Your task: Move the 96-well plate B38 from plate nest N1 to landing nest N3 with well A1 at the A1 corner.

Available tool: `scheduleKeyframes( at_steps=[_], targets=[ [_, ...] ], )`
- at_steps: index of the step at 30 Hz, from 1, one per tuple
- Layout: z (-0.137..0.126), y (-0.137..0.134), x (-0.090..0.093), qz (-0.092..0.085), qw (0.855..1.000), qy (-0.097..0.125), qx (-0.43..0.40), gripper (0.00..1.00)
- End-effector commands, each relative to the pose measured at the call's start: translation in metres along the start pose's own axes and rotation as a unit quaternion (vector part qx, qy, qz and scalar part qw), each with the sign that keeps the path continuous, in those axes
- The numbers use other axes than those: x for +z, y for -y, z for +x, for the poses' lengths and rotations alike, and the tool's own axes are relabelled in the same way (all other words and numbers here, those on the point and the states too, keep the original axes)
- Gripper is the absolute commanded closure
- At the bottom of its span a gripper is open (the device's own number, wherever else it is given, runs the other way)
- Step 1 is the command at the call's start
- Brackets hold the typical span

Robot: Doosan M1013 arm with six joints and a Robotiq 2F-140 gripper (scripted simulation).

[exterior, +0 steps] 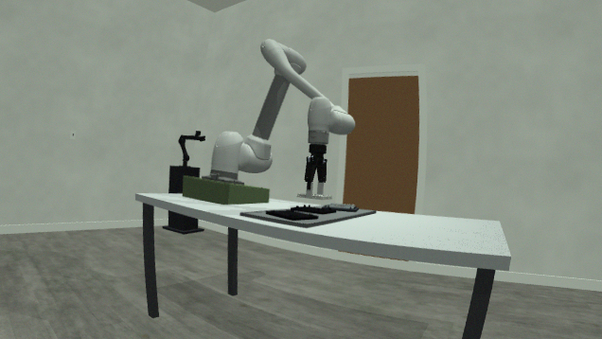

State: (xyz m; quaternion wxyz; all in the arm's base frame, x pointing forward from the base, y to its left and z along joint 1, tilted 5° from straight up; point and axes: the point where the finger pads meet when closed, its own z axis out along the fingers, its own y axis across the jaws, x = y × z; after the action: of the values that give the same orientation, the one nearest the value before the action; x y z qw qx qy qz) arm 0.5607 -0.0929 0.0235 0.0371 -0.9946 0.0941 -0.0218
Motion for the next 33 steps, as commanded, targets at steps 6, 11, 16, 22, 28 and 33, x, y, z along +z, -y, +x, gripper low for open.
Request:
scheduleKeyframes(
  at_steps=[6,11,16,22,28,33],
  targets=[
    [0.0,0.0,-0.0001,0.0,1.0,0.0,0.0,1.0],
    [0.0,0.0,-0.0001,0.0,1.0,0.0,0.0,1.0],
    [0.0,0.0,-0.0001,0.0,1.0,0.0,0.0,1.0],
    [0.0,0.0,-0.0001,0.0,1.0,0.0,0.0,1.0],
    [0.0,0.0,0.0002,0.0,1.0,0.0,0.0,1.0],
    [0.0,0.0,0.0036,0.0,1.0,0.0,0.0,1.0]
  ],
)
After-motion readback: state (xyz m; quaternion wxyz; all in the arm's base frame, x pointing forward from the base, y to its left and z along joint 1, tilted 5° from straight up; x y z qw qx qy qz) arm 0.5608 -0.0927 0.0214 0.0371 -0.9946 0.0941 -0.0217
